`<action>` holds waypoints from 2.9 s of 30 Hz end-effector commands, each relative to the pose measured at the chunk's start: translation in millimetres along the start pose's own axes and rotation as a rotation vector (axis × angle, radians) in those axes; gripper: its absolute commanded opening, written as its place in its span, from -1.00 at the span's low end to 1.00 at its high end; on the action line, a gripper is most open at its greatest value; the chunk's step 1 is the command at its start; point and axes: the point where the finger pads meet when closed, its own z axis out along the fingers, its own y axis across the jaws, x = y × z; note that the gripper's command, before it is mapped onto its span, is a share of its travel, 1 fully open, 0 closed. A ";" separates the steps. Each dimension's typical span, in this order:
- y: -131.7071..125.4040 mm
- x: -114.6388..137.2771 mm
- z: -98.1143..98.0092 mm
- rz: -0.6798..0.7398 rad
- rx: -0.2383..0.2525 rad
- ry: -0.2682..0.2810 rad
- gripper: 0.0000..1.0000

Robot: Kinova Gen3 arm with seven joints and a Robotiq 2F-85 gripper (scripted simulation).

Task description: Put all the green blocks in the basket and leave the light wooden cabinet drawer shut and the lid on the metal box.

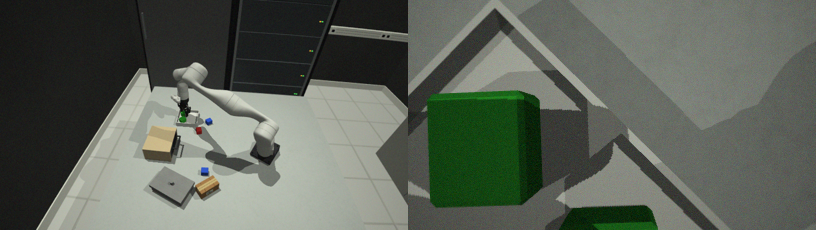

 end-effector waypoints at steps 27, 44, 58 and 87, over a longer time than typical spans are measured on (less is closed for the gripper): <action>1.0 0.4 -11.3 -0.004 -0.005 0.000 0.22; 2.5 2.1 -74.0 -0.009 -0.009 0.000 0.22; 1.9 2.4 -127.6 -0.009 -0.008 0.000 0.22; 0.1 1.7 -156.4 -0.006 -0.005 0.001 0.22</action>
